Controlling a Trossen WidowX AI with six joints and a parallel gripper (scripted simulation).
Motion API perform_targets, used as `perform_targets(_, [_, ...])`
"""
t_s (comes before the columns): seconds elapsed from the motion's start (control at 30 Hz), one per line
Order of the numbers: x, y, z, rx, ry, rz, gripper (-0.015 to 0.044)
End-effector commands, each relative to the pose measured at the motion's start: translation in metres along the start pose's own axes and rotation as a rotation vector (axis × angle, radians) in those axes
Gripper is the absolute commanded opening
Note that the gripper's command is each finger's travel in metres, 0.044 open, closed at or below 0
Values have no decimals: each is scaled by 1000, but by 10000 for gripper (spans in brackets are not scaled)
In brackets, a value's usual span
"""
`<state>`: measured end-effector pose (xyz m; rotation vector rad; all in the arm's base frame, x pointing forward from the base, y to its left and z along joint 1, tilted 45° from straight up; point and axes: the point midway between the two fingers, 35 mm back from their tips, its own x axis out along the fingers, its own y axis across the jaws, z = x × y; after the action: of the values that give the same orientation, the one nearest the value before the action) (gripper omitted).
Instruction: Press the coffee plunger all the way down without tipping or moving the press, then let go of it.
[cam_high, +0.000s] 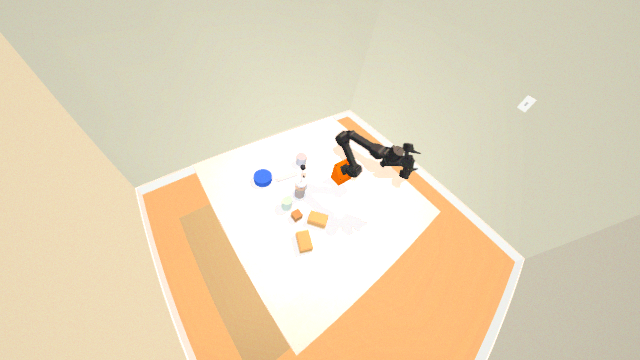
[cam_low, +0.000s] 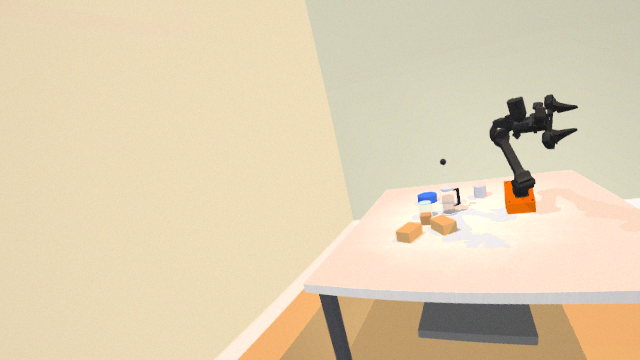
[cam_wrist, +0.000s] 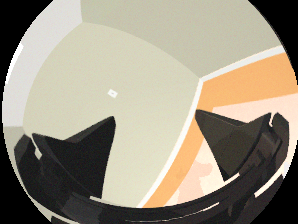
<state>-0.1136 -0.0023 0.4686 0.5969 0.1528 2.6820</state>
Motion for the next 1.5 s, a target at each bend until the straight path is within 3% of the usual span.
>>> perform_targets(0.0, [1, -1, 0, -1, 0, -5, 426])
perform_targets(0.17, [11, -30, -1, -8, 1, -134, 440])
perform_targets(0.37, [21, -101, 1, -62, 11, -413, 440])
perform_targets(0.67, [-10, -202, 15, -120, 25, -803, 440])
perform_targets(0.87, [-69, -260, 29, -145, 9, -1113, 440])
perform_targets(1.1, [-167, -300, 42, -85, -7, -1429, 440])
perform_targets(1.47, [-344, -270, 40, 89, -158, -1862, 440])
